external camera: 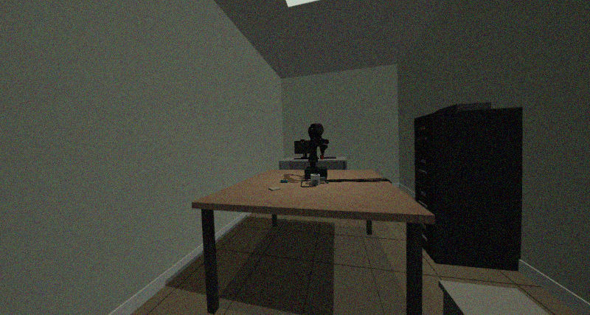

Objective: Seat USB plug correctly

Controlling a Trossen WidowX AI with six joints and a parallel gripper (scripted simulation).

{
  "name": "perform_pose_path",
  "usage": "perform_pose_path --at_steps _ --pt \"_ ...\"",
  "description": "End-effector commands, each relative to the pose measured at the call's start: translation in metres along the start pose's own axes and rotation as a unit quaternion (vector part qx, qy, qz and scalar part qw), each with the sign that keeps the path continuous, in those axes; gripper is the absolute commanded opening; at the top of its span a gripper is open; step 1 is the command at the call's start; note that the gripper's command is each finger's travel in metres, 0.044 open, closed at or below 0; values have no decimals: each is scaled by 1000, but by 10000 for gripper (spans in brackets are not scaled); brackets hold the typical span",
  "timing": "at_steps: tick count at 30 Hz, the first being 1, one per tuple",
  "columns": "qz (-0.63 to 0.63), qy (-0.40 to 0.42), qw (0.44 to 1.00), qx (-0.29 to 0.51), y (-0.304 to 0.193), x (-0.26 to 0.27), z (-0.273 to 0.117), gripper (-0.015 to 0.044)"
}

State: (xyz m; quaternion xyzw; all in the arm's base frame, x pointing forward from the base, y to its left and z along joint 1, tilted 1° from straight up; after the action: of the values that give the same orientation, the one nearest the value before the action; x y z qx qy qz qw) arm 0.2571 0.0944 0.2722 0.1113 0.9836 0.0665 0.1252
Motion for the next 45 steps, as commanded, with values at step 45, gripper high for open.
perform_pose_path --at_steps 45 --pt "-321 125 938 27 -26 -15 122 440"
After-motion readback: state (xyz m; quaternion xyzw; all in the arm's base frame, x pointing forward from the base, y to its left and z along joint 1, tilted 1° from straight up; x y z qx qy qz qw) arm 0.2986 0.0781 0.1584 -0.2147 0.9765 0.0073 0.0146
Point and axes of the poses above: the point midway between the two fingers, 35 mm back from their tips, its own z axis out along the fingers, its own x axis across the jaws, y = z × x, the point moved 9 cm from there along -z, back along the fingers, and after that the axes turned 15 degrees about -z, right-handed, at the moved point
